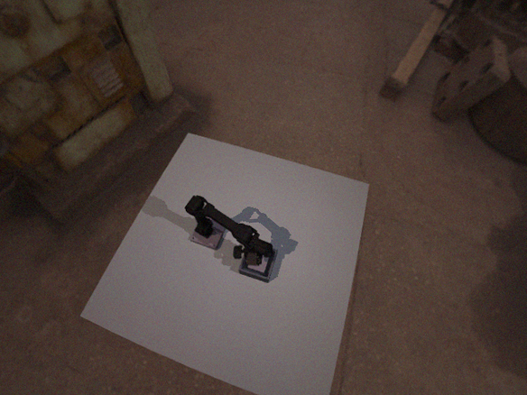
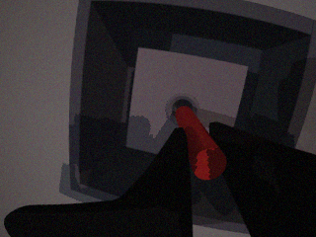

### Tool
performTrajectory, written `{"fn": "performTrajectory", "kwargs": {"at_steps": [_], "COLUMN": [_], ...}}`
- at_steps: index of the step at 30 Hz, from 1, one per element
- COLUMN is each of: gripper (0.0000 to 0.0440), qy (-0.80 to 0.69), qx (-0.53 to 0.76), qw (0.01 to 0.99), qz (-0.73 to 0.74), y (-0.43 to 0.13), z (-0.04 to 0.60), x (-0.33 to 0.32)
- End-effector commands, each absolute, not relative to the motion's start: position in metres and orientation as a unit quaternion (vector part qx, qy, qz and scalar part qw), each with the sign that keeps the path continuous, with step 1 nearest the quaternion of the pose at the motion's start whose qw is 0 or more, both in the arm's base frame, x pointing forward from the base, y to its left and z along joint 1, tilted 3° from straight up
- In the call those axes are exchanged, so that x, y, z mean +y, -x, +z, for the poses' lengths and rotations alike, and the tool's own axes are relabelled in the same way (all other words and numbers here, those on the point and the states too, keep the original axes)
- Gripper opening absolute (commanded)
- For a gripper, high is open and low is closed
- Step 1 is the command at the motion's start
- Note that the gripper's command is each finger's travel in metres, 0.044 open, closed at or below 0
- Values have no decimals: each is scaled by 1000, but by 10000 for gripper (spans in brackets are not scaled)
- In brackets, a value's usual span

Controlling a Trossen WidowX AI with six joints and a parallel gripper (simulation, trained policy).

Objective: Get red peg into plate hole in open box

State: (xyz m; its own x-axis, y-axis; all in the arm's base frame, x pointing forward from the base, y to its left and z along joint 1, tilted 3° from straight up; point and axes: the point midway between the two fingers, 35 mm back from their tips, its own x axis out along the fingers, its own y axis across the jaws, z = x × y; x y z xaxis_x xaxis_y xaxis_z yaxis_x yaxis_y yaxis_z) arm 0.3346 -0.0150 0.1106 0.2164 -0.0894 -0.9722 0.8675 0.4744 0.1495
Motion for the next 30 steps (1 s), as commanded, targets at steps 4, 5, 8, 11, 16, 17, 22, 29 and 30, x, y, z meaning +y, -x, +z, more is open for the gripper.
{"fn": "performTrajectory", "kwargs": {"at_steps": [4, 5, 8, 11, 16, 17, 22, 29, 30], "gripper": [136, 141, 152, 222, 346, 373, 440, 440, 440], "qy": [-361, -360, -358, -359, -359, -359, -361, -364, -365], "qx": [539, 541, 542, 538, 534, 532, 521, 502, 498], "qw": [676, 675, 674, 679, 684, 685, 693, 704, 706], "qz": [-350, -350, -351, -347, -344, -344, -344, -346, -347], "y": [-343, -344, -350, -360, -374, -377, -391, -405, -406], "z": [91, 89, 86, 86, 86, 87, 91, 96, 97], "x": [-20, -20, -23, -27, -34, -36, -46, -61, -64]}}
